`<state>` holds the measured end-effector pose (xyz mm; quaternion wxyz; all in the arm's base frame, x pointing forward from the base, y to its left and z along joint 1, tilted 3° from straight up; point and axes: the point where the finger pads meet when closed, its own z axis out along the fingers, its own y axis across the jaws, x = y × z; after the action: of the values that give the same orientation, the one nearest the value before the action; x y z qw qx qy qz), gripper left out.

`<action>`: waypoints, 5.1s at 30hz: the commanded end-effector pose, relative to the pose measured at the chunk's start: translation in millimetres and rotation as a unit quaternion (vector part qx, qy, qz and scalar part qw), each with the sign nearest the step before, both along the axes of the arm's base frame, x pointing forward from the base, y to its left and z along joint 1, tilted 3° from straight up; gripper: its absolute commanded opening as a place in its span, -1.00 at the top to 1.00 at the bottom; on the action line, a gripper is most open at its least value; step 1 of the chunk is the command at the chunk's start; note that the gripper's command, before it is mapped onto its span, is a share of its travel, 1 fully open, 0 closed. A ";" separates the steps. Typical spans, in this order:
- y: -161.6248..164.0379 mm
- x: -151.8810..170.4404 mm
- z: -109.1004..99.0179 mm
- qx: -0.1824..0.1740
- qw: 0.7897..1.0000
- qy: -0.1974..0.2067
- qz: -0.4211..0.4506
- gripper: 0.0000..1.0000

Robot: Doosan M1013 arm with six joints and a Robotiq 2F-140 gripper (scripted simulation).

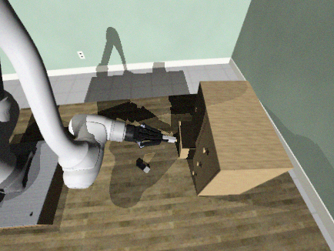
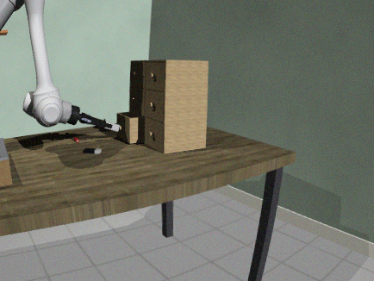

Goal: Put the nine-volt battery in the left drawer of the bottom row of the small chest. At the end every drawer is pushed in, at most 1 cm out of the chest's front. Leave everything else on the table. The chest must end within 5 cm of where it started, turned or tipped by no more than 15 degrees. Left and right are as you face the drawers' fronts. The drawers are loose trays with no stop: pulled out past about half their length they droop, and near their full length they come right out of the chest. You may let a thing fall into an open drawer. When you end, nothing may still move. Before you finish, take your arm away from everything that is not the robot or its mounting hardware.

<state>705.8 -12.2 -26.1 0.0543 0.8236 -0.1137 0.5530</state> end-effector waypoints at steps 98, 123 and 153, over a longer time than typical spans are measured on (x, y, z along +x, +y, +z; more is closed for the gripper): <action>-15.3 60.3 -2.6 0.000 1.000 0.000 0.000 1.00; -8.0 31.3 -1.2 0.000 1.000 0.000 0.000 1.00; 4.9 -33.4 96.1 0.000 1.000 0.000 0.000 1.00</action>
<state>673.6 -7.5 66.5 0.0539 0.8234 -0.1136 0.5533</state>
